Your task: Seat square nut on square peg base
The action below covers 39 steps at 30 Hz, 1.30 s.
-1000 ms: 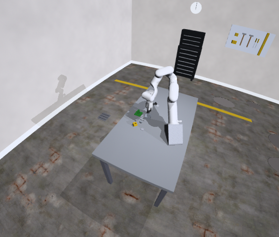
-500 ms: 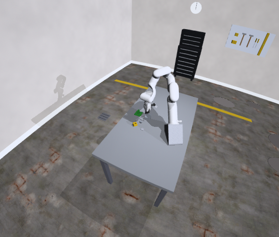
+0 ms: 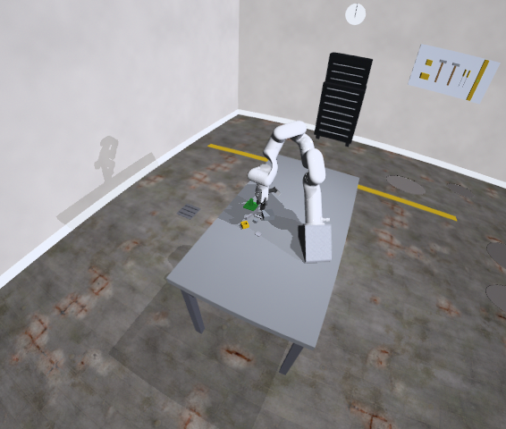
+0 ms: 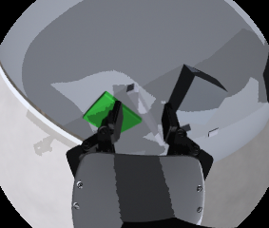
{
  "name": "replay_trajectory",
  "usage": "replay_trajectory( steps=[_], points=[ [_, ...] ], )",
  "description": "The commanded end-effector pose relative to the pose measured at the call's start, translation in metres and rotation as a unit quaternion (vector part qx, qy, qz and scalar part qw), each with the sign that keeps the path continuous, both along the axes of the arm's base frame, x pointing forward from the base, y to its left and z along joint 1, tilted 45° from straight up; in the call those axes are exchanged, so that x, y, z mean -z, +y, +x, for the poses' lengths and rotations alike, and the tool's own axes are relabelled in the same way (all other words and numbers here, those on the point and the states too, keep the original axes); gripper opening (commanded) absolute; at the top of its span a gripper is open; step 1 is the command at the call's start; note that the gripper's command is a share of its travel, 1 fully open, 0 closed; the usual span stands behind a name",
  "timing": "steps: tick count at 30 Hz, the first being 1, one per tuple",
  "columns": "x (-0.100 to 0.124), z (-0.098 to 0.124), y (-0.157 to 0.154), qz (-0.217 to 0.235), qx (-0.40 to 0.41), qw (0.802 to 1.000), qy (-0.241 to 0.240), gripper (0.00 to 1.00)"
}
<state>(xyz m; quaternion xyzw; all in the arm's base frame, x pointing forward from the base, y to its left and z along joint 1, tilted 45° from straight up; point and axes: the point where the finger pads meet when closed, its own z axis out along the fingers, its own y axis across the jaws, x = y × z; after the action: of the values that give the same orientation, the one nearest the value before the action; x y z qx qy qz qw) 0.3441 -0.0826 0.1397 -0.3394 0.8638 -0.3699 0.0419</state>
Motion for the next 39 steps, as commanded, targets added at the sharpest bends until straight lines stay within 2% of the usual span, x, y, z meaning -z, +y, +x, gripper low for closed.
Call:
replay_trajectory(
  steps=[1, 5, 10, 14, 34, 39],
  points=[
    [0.005, 0.017, 0.029, -0.004, 0.006, 1.0, 0.001, 0.6],
    [0.023, 0.036, 0.084, -0.008, 0.011, 1.0, 0.001, 0.6],
    [0.048, 0.041, 0.145, -0.014, 0.015, 1.0, 0.003, 0.6],
    [0.061, 0.039, 0.172, -0.016, 0.017, 1.0, 0.004, 0.6],
    [0.065, 0.039, 0.176, -0.017, 0.017, 1.0, 0.004, 0.6],
    [0.074, 0.045, 0.167, -0.018, 0.017, 1.0, 0.002, 0.6]
  ],
)
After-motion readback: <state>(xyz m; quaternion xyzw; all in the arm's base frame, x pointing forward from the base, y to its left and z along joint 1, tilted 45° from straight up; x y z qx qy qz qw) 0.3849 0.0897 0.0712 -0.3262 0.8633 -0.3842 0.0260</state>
